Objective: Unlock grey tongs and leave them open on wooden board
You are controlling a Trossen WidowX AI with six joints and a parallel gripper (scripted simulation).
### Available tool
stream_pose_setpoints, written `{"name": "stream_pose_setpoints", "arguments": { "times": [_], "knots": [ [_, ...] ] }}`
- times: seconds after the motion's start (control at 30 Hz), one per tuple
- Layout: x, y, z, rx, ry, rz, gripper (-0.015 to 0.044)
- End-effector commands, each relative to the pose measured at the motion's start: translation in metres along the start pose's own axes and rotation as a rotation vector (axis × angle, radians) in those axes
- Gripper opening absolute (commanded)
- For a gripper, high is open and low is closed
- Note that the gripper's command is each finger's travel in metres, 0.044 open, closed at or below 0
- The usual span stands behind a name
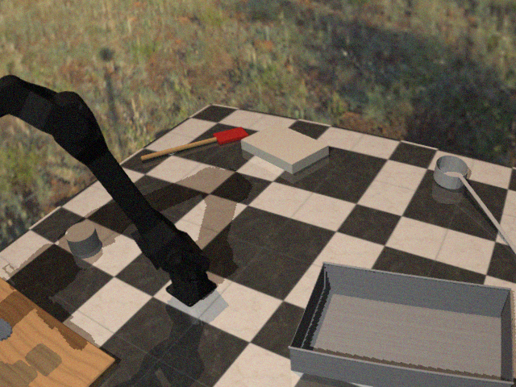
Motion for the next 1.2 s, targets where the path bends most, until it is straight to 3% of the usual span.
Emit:
{"name": "stream_pose_setpoints", "arguments": {
  "times": [0.0,0.43,0.87,1.17],
  "knots": [
    [0.011,0.001,0.002,0.027,-0.132,-0.002,-0.015],
    [0.045,0.003,0.005,0.042,-0.566,0.005,-0.015],
    [0.084,-0.004,-0.001,-0.068,-1.004,0.043,-0.015],
    [0.086,-0.005,-0.001,-0.077,-1.026,0.045,-0.015]
  ]
}}
Point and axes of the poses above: the point midway between the two fingers, 35 mm back from their tips, its own z axis out along the fingers, its own y axis across the jaws, x = y × z, the point moved 7 cm from there along -z, back along the fingers, and after that the axes turned 1 degree about z, right-handed, at the moved point
